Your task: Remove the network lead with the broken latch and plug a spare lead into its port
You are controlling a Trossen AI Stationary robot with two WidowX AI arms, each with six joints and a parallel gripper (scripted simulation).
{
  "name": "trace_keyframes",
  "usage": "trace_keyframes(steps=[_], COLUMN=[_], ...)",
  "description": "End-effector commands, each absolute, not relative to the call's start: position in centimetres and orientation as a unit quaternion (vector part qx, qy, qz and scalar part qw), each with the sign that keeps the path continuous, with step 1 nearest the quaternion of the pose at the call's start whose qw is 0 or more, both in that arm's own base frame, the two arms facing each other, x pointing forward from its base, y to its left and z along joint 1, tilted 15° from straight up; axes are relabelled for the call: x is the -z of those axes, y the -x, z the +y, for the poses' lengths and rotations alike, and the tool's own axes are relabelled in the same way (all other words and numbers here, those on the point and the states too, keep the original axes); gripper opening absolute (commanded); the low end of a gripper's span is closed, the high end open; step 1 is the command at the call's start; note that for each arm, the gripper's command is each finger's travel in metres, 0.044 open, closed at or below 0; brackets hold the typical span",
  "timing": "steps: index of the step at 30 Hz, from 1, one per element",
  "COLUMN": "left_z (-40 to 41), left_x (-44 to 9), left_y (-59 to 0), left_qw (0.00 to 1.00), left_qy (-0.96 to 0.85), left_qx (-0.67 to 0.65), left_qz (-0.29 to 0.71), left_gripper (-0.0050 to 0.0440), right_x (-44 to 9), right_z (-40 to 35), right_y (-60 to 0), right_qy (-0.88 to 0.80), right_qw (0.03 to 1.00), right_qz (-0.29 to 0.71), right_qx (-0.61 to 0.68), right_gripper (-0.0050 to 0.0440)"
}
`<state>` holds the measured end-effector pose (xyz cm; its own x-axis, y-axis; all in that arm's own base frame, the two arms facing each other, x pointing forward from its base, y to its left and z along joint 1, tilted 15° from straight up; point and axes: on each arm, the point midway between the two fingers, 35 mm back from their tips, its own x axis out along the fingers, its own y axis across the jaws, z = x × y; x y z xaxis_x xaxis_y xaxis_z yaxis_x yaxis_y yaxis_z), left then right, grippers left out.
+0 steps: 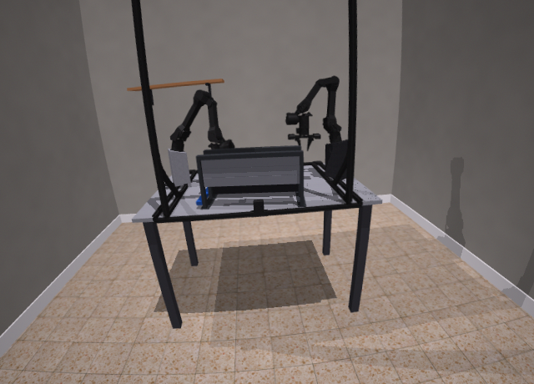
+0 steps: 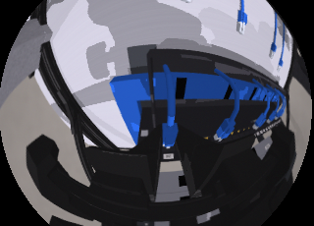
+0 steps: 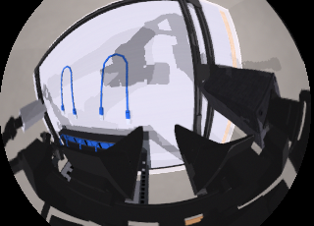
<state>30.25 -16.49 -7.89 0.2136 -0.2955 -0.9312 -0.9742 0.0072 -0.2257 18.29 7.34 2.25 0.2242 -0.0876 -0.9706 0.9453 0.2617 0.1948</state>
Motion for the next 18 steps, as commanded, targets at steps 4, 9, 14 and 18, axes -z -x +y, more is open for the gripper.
trace_keyframes(steps=[4,9,14,18], left_z=[-16.49,-16.49,-16.49,-16.49], left_x=[7.89,7.89,7.89,7.89], left_y=[-30.25,-30.25,-30.25,-30.26], left_qw=[0.483,0.483,0.483,0.483], left_qy=[0.611,0.611,0.611,0.611], left_qx=[-0.351,-0.351,-0.351,-0.351], left_qz=[0.520,0.520,0.520,0.520], left_gripper=[0.0000,0.0000,0.0000,0.0055], right_x=[-2.25,-2.25,-2.25,-2.25], right_z=[7.34,7.34,7.34,7.34], right_y=[-18.29,-18.29,-18.29,-18.29], right_qy=[-0.453,-0.453,-0.453,-0.453], right_qw=[0.638,0.638,0.638,0.638], right_qz=[0.473,0.473,0.473,0.473], right_qx=[0.405,0.405,0.405,0.405], right_gripper=[0.0176,0.0176,0.0176,0.0176])
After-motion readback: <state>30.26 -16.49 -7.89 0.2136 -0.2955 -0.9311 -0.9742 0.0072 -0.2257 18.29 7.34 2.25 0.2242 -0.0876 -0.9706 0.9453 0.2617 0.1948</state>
